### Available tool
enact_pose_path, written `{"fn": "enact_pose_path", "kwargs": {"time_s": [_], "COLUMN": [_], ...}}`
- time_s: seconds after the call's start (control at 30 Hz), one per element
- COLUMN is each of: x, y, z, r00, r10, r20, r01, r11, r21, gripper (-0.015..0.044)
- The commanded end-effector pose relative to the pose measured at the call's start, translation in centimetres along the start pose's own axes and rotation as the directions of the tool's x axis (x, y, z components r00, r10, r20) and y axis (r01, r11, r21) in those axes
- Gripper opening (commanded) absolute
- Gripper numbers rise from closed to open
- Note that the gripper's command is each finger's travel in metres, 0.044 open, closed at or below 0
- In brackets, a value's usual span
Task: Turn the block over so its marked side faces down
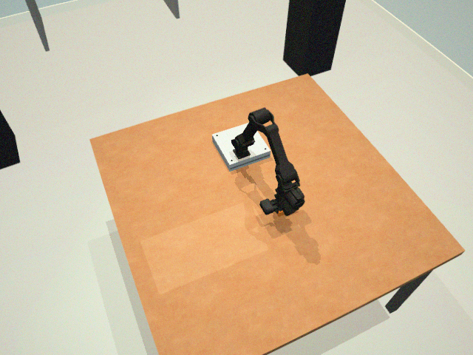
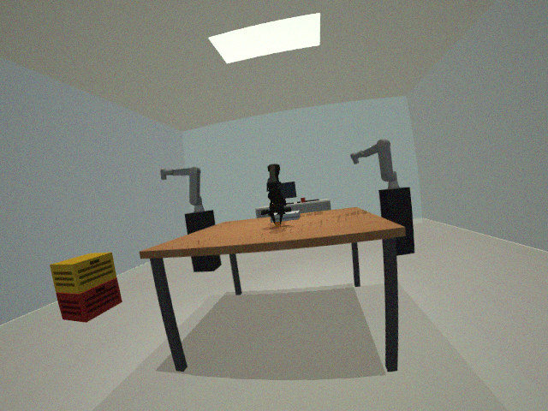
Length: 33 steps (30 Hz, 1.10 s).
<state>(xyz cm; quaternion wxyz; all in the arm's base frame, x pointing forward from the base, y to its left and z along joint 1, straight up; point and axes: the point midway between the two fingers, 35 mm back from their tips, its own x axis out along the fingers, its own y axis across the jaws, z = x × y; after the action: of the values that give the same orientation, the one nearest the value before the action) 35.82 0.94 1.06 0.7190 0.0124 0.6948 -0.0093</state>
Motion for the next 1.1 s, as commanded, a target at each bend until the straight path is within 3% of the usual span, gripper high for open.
{"fn": "enact_pose_path", "kwargs": {"time_s": [0.0, 0.2, 1.07], "x": [-1.6, -2.7, -1.6], "y": [0.0, 0.0, 0.1], "z": [0.1, 0.1, 0.0], "r00": [1.0, 1.0, 0.913], "r10": [0.001, 0.0, -0.003], "r20": [0.004, 0.014, 0.407], "r01": [-0.001, -0.001, 0.001], "r11": [1.0, 1.0, 1.0], "r21": [0.006, 0.006, 0.005], "gripper": [0.0, 0.0, 0.0]}}
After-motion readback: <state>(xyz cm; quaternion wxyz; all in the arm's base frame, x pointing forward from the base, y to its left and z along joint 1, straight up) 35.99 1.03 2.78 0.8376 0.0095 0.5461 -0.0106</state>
